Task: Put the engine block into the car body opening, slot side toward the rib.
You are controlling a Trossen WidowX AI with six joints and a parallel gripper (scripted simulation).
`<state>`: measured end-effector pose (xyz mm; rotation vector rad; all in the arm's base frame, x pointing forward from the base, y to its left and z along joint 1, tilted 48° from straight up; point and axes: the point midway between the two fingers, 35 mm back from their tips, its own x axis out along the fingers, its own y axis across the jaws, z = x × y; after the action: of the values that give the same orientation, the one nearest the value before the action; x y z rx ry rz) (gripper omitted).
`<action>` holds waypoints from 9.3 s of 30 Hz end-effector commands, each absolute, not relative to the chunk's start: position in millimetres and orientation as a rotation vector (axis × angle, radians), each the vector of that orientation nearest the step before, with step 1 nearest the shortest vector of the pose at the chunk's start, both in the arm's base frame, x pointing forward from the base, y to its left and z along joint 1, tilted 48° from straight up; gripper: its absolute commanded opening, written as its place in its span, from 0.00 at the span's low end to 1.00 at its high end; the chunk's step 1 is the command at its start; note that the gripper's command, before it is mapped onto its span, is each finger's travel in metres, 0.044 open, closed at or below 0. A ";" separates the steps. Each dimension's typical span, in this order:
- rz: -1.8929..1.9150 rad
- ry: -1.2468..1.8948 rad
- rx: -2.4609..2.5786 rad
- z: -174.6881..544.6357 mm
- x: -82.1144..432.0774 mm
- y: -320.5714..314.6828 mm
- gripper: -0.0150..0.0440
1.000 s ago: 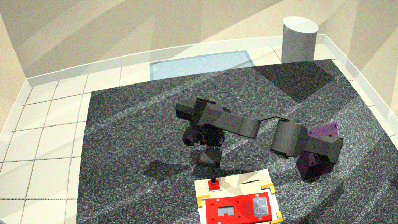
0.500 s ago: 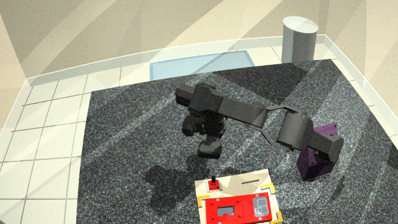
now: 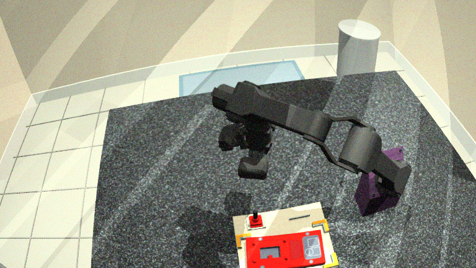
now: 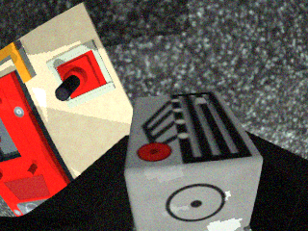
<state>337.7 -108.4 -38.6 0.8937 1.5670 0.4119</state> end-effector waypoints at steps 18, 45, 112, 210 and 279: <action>0.342 1.444 0.893 -52.4 333.6 -93.1 0.25; 0.066 0.900 0.905 -55.2 315.0 -82.3 0.25; 0.068 0.888 0.908 -134.1 318.2 -8.8 0.52; -0.948 1.253 2.120 -135.6 312.6 -56.4 1.00; -2.870 0.783 2.554 -106.4 316.2 -37.3 1.00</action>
<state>316.7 -41.3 -103.0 -1.5470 -0.4741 1.7337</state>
